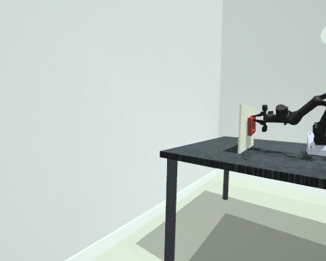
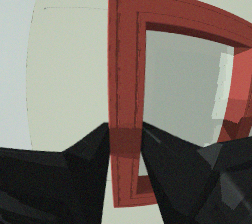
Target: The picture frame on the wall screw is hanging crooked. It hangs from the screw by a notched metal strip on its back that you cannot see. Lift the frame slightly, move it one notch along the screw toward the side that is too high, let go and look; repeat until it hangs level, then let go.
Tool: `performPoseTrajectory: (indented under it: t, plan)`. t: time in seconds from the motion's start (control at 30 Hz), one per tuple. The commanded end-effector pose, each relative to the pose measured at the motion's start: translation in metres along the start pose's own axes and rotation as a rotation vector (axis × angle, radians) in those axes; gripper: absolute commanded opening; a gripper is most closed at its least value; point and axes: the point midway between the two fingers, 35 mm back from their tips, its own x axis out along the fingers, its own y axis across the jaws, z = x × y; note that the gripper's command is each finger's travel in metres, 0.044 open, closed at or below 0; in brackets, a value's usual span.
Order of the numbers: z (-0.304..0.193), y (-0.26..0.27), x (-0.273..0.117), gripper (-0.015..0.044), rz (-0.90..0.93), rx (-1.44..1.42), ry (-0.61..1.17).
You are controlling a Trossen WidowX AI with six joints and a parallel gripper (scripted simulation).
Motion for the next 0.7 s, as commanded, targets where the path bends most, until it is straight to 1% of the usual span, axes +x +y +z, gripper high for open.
performPoseTrajectory:
  t: [0.0,0.67]
  plan:
    - [0.0010,0.0006,0.0002,0.0000,0.004,0.003,0.000]
    - [0.0057,0.0005,0.0002,0.0000,0.004,0.002,0.000]
